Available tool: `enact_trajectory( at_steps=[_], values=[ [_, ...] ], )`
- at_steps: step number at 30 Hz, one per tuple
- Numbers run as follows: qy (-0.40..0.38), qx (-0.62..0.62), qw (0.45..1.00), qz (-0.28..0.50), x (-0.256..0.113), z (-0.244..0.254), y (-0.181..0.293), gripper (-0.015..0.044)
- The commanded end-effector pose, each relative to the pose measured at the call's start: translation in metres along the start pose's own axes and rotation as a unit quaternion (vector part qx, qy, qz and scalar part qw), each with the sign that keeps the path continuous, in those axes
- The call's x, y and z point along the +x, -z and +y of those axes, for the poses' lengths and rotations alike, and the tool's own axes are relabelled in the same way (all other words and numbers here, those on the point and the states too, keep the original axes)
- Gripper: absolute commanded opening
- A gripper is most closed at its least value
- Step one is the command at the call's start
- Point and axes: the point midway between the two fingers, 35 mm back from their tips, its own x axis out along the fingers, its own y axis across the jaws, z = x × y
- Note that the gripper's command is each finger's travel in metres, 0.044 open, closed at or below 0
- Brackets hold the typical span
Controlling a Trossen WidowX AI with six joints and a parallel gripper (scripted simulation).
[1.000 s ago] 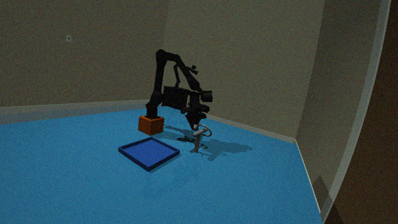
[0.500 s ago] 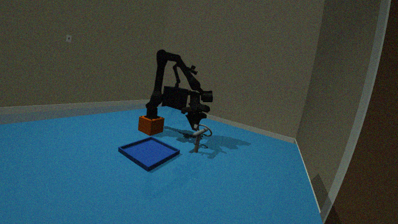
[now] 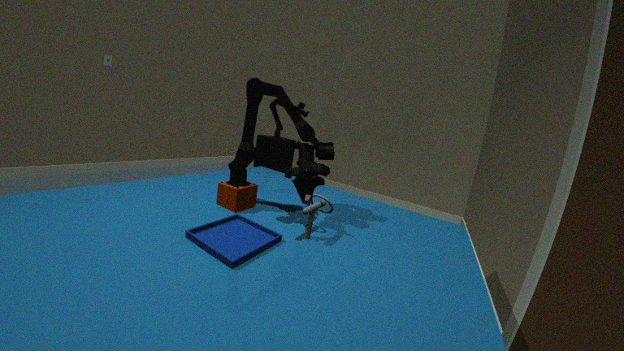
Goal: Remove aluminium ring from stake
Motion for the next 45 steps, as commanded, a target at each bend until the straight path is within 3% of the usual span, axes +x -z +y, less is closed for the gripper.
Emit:
enact_trajectory(
  at_steps=[1,45],
  values=[
    [0.000,0.003,1.000,-0.005,-0.002,0.001,-0.004,0.0000],
    [0.000,0.003,1.000,-0.005,-0.006,0.013,-0.004,0.0000]
  ],
)
